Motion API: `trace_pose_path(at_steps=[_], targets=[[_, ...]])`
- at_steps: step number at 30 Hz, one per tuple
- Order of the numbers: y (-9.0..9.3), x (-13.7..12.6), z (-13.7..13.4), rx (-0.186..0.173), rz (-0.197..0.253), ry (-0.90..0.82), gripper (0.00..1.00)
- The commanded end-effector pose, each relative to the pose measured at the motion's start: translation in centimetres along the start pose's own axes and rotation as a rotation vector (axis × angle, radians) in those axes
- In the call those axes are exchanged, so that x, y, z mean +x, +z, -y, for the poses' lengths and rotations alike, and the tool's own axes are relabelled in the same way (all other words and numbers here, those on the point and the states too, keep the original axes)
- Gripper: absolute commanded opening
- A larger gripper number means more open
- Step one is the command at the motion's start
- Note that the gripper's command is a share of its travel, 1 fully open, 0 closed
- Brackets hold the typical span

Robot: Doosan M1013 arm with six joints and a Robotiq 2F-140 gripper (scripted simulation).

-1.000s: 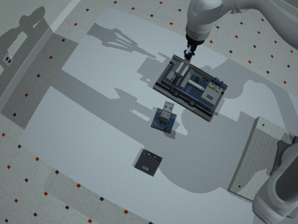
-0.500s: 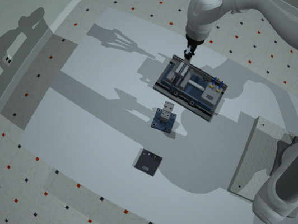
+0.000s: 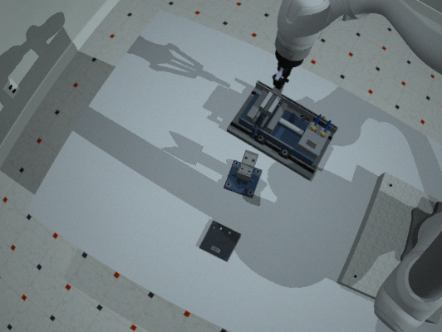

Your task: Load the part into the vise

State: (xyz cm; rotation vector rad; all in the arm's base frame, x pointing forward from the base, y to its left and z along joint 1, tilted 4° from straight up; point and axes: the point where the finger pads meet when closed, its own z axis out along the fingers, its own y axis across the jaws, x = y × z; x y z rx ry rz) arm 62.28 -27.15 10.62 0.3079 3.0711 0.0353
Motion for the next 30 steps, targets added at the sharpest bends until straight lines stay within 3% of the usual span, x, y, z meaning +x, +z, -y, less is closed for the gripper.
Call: trace_pose_path(at_steps=[1,30], targets=[[0.36,0.1,-0.46,-0.007,0.001,0.002,0.0],[0.36,0.1,-0.94,-0.007,0.001,0.002,0.0]])
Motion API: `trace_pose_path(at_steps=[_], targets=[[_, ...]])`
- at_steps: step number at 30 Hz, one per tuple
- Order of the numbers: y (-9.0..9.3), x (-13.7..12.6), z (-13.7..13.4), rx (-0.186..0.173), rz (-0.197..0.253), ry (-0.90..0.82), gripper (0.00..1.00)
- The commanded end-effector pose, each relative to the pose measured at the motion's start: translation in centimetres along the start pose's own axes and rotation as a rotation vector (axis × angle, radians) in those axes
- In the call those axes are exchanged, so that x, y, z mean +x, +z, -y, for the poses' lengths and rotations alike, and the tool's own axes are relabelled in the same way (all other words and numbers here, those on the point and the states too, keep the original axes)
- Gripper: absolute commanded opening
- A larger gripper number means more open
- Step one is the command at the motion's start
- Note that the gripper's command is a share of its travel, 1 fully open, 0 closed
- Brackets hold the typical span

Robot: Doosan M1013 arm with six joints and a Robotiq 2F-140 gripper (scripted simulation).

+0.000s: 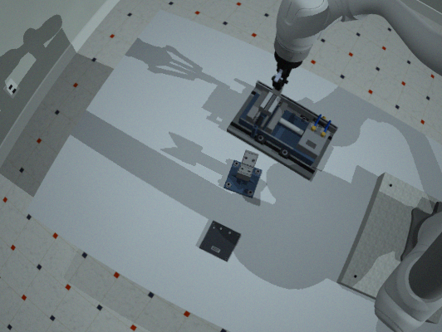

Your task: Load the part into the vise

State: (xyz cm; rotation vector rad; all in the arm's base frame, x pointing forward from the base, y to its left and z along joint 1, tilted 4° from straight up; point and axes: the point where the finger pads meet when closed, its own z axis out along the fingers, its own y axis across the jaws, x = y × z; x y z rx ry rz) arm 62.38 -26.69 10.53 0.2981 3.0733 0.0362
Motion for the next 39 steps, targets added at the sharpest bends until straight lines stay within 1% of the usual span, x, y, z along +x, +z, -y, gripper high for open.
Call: trace_pose_path(at_steps=[1,39], targets=[[0.26,0.09,-0.5,-0.007,0.002,0.009,0.0],[0.25,0.09,-1.5,-0.007,0.002,0.009,0.0]])
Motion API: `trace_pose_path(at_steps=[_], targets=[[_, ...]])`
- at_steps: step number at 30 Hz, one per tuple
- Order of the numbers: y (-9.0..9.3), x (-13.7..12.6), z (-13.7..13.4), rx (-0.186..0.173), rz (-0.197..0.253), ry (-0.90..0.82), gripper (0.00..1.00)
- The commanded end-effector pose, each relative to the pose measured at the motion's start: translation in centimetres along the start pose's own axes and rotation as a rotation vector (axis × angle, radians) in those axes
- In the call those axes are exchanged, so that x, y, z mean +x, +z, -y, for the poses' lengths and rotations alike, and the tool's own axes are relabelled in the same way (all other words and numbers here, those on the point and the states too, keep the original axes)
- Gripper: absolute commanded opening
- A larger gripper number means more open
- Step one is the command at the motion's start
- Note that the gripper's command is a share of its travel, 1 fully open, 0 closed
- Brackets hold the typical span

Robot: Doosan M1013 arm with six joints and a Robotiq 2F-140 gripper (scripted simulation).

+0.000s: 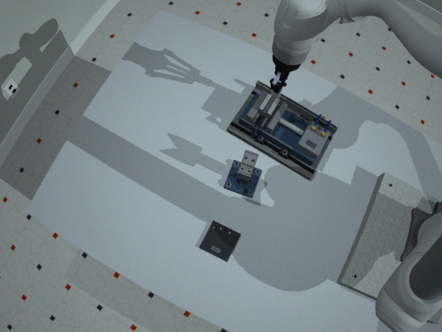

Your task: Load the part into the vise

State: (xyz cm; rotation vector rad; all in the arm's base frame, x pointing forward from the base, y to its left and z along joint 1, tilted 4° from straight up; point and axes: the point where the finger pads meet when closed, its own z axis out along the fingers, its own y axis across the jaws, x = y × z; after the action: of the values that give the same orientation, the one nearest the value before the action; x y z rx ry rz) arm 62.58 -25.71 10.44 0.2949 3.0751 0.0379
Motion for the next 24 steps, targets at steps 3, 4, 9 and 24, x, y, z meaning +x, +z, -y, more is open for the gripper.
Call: trace_pose_path(at_steps=[3,4,9,24], targets=[[0.13,0.09,-0.59,-0.006,0.004,0.011,0.0],[0.13,0.09,-0.63,-0.006,0.004,0.011,0.0],[0.13,0.09,-0.72,-0.006,0.004,0.011,0.0],[0.12,0.09,-1.09,-0.006,0.004,0.011,0.0]])
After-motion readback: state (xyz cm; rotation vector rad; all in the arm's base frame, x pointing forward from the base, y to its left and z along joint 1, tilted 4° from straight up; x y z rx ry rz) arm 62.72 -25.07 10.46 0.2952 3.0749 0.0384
